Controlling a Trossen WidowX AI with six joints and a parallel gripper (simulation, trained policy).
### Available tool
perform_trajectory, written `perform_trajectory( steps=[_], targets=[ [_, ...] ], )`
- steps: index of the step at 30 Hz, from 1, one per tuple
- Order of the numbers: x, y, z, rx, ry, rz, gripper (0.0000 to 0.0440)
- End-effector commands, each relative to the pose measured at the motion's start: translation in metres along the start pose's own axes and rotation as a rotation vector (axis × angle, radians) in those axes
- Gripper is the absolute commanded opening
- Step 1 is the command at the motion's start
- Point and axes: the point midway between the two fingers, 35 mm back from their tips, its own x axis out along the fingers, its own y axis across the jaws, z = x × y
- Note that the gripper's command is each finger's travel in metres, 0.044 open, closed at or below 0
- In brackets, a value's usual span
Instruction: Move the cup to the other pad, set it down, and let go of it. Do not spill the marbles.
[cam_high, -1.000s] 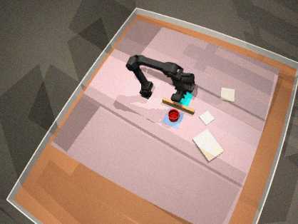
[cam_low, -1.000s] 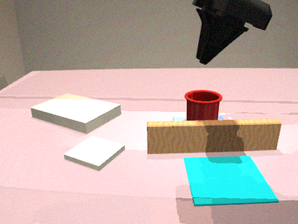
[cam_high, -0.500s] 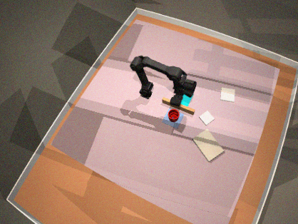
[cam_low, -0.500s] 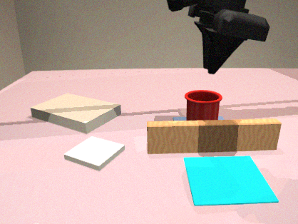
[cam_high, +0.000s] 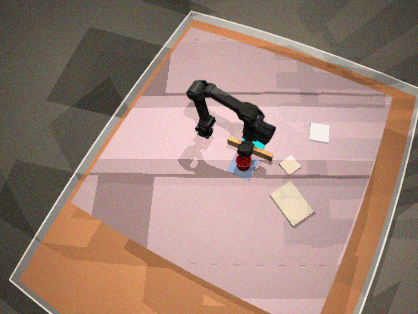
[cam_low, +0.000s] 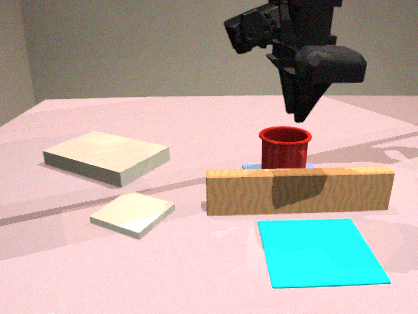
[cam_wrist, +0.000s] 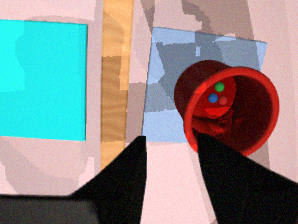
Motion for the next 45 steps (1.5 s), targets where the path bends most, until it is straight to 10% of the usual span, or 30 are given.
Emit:
perform_trajectory(
  steps=[1,26,33,45],
  targets=[
    [0.014,-0.005,-0.005,-0.022,0.038,-0.002,0.0138],
    [0.095,-0.016,-0.021,-0.216,0.118,0.042,0.0173],
    [0.108,-0.017,-0.026,-0.320,0.128,0.053,0.0007],
    [0.093,-0.020,-0.023,-0.456,0.102,0.063,0.0000]
  ],
)
